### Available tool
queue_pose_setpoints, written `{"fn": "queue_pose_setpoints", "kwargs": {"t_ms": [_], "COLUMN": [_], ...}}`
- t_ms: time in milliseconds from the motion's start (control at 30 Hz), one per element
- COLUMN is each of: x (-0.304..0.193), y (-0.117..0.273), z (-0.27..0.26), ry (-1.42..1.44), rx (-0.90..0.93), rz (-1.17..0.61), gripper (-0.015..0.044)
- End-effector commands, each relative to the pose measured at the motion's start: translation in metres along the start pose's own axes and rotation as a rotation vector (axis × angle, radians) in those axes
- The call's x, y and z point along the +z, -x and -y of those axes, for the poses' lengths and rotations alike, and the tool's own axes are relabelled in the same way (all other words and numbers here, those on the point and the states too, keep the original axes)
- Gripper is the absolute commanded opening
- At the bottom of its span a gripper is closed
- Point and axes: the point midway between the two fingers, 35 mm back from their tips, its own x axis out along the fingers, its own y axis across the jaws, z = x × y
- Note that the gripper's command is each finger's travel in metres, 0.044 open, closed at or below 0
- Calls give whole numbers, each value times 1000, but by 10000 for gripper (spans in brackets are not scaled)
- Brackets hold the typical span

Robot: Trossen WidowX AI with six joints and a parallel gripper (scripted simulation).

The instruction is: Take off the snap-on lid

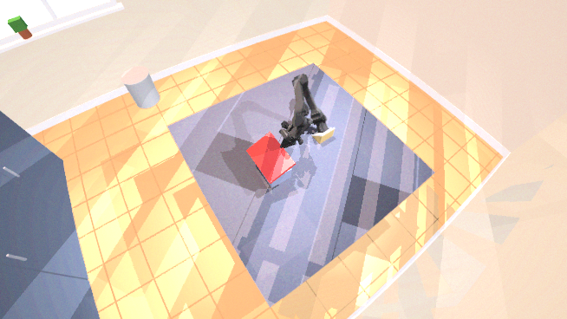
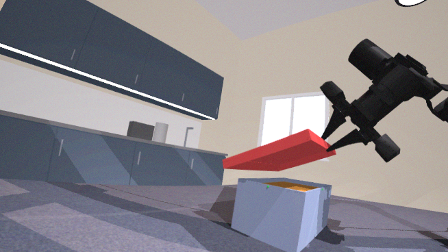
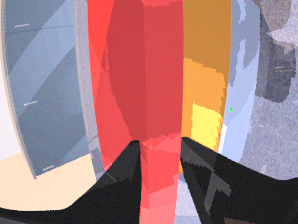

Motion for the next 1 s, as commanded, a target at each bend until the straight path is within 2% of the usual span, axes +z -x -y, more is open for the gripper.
{"fn": "queue_pose_setpoints", "kwargs": {"t_ms": [0, 967], "x": [0, 0], "y": [7, 31], "z": [-10, -38], "ry": [-13, -13], "rx": [15, 14], "rz": [1, 0], "gripper": [0, 0]}}
